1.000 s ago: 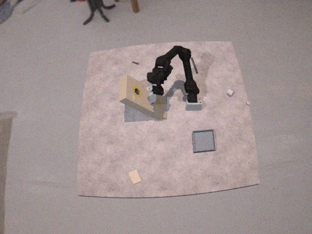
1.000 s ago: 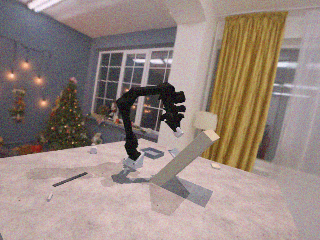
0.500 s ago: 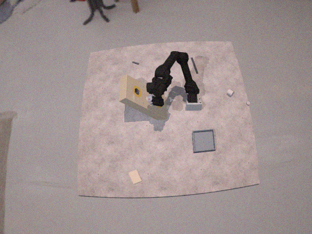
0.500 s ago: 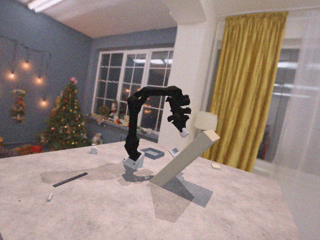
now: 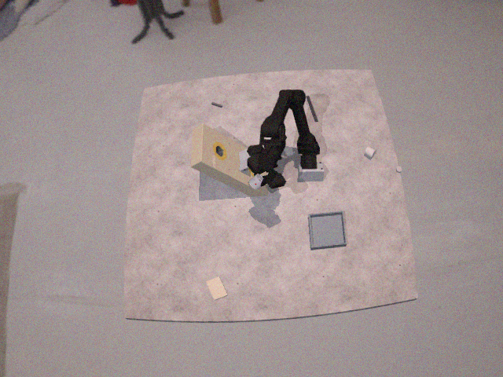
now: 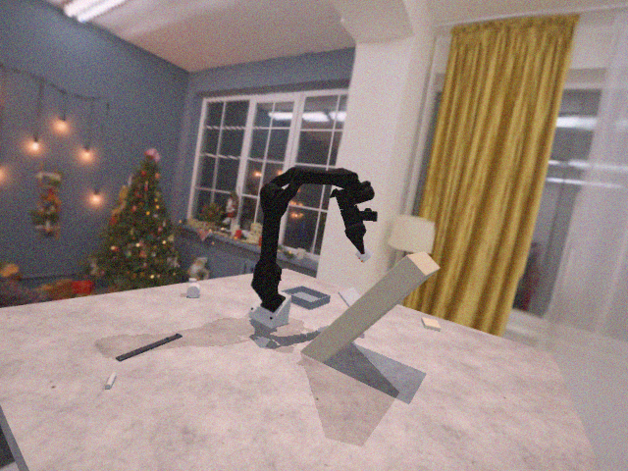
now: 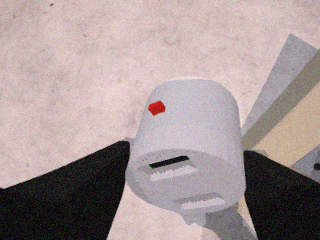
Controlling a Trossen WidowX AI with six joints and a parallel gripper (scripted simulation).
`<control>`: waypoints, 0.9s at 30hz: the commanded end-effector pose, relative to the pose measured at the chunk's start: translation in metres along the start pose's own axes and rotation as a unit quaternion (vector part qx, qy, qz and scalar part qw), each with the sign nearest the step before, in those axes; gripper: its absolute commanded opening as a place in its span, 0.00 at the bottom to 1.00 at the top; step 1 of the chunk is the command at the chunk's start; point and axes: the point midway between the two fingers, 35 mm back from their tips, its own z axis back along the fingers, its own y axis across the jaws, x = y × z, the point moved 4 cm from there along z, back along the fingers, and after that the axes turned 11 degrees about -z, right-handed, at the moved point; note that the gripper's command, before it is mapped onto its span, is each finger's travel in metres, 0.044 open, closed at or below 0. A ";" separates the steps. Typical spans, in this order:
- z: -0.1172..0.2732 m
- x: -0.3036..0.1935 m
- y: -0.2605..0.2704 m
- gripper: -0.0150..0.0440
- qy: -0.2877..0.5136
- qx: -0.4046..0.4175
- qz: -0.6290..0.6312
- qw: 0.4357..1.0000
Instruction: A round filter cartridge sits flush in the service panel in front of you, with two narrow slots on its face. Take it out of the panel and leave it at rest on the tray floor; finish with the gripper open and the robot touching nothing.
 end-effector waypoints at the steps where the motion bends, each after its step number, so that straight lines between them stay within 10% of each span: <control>1: -0.001 -0.013 0.025 0.25 0.011 0.035 0.070 0.997; 27: -0.009 -0.112 0.123 0.25 0.021 0.201 0.361 0.910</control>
